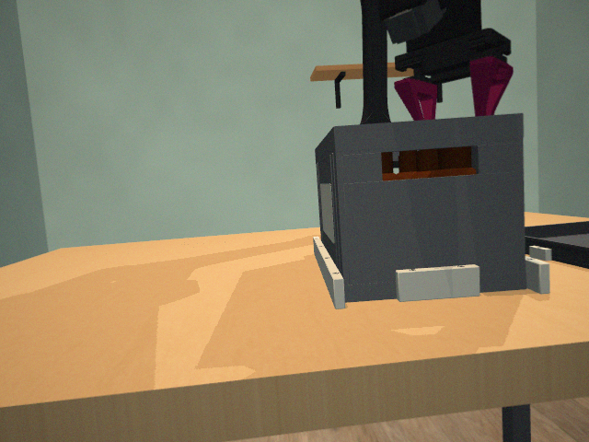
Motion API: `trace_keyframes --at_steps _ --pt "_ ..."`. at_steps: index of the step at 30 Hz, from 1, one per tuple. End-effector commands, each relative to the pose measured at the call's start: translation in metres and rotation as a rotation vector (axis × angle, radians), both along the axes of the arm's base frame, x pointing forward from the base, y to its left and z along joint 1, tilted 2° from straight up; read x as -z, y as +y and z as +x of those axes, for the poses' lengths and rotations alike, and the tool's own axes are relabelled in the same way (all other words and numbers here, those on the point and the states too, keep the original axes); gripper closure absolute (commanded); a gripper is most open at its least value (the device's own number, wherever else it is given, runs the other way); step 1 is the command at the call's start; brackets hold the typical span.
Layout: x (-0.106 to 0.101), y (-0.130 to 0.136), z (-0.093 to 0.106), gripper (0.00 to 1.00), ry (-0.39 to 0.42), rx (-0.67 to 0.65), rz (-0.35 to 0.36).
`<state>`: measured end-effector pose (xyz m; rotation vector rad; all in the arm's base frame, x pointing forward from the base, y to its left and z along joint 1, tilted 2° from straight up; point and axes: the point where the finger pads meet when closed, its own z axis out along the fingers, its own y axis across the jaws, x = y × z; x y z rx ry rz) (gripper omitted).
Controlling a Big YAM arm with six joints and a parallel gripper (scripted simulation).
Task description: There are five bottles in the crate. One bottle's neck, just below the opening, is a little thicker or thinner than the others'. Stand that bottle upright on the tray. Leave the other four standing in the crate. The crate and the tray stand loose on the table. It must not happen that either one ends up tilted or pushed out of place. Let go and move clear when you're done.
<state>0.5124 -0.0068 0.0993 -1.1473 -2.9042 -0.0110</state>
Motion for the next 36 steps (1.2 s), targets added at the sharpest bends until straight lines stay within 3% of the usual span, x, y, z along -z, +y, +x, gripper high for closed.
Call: trace_keyframes --at_steps 1,4,5,11,36 --pt "0.015 0.007 -0.002 0.39 0.014 -0.001 0.0" --pt "0.016 0.007 -0.002 0.39 0.014 -0.001 0.0" --pt "0.006 0.007 -0.001 0.39 -0.006 -0.001 0.0" --pt "0.02 0.007 -0.002 0.39 0.014 -0.001 0.0" --pt "0.019 0.007 -0.003 0.39 0.014 -0.001 0.0"
